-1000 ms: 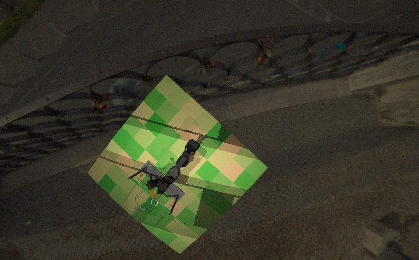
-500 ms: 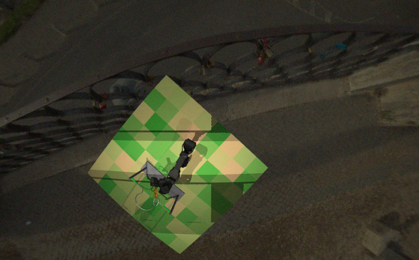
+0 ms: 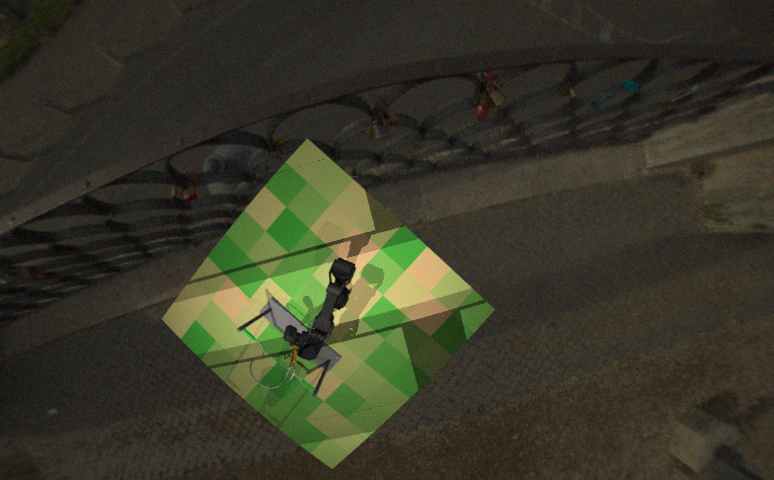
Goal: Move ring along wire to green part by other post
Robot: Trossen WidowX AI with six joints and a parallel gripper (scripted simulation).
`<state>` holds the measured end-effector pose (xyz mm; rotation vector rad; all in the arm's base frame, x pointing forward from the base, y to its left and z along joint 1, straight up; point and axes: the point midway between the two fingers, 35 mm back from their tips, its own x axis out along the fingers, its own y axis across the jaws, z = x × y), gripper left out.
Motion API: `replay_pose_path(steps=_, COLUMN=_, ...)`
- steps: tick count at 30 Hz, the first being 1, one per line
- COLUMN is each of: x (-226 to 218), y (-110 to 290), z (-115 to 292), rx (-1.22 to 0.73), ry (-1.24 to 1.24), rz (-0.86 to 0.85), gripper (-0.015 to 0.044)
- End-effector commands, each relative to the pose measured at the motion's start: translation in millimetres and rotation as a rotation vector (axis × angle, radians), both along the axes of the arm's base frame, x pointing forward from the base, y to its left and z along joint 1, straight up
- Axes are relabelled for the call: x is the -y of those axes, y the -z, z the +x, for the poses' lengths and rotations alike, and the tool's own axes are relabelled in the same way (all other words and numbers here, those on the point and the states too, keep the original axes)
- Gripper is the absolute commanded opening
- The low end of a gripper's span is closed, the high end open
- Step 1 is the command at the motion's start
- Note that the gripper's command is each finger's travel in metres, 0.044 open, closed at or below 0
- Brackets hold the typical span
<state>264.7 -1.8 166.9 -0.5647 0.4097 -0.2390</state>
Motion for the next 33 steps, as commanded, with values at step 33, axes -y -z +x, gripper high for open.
replay_pose_path(steps=33, x=-98, y=25, z=-2, rx=-0.007, ry=-0.005, rz=0.543, gripper=-0.015)
